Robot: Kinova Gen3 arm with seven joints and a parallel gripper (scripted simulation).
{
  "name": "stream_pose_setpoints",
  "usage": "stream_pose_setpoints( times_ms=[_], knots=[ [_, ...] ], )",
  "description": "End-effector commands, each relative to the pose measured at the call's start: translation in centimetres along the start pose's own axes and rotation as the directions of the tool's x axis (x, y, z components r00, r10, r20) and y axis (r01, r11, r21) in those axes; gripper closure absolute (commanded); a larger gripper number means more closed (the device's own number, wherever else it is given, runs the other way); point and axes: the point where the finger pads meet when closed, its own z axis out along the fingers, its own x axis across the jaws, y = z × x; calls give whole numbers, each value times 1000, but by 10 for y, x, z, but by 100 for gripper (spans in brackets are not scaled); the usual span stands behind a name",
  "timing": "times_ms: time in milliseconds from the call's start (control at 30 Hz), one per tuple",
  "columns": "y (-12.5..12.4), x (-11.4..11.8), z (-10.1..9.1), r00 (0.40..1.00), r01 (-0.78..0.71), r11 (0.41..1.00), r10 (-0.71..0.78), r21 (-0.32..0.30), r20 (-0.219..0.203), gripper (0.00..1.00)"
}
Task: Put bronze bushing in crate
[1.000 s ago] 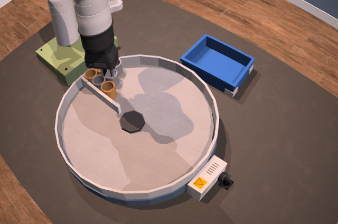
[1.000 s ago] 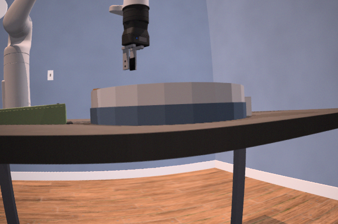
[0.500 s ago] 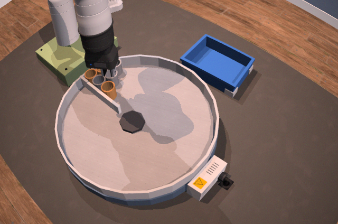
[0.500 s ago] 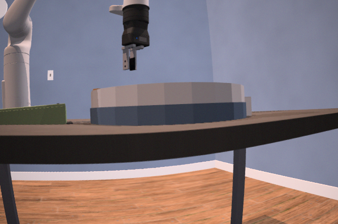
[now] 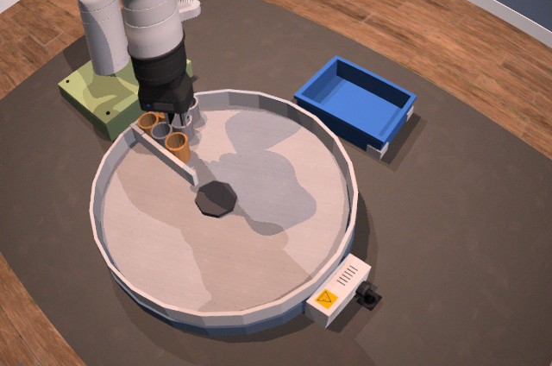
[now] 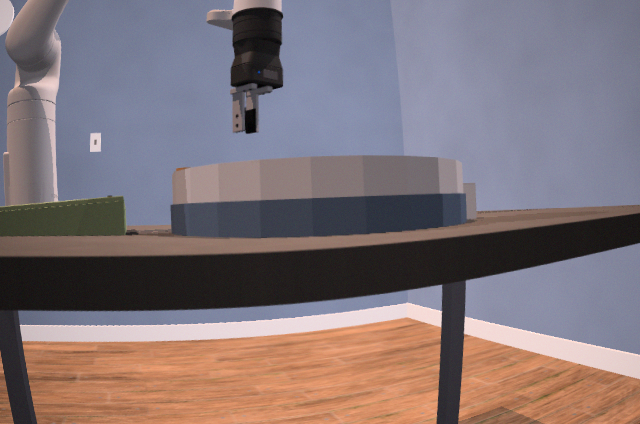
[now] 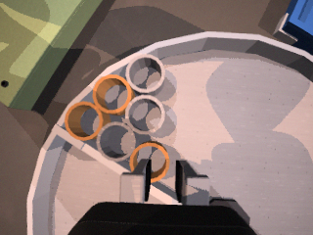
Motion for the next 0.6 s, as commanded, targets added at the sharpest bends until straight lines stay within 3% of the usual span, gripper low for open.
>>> stream_pose_setpoints(
  times_ms=[0, 567],
  knots=[
    [0, 0, -1, 1000, 0, 1000, 0, -1, -1, 52],
    [0, 0, -1, 1000, 0, 1000, 0, -1, -1, 55]
  ],
)
